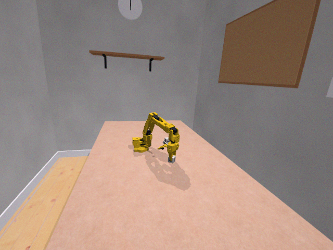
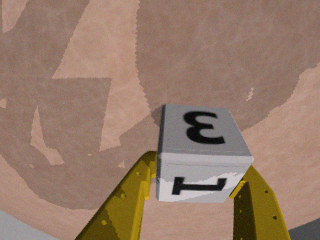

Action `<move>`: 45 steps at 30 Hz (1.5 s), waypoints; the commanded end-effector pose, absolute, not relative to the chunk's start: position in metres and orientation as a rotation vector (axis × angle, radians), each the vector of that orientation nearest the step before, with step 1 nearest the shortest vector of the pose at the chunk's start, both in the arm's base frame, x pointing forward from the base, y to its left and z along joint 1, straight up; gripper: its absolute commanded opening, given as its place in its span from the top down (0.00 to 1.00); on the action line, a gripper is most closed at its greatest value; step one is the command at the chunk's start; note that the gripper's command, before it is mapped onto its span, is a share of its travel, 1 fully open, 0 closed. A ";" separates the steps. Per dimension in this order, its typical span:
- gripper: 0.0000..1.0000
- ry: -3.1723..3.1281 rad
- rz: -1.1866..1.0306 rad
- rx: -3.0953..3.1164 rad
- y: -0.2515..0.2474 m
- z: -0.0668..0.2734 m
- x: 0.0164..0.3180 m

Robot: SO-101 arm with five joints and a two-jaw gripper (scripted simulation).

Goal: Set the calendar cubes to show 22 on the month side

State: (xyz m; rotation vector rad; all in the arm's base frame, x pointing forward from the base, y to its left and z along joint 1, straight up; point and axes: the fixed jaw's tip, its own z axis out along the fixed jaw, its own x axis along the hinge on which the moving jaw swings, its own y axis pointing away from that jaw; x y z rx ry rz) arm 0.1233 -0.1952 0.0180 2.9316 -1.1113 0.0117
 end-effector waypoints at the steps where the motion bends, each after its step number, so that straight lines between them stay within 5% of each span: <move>1: 0.81 -1.110 0.066 2.907 -0.197 0.025 0.128; 17: 0.84 -1.110 0.067 2.907 -0.197 0.025 0.128; 27: 1.00 -1.110 0.067 2.907 -0.197 0.025 0.128; 45: 1.00 -1.110 0.066 2.907 -0.199 0.047 0.127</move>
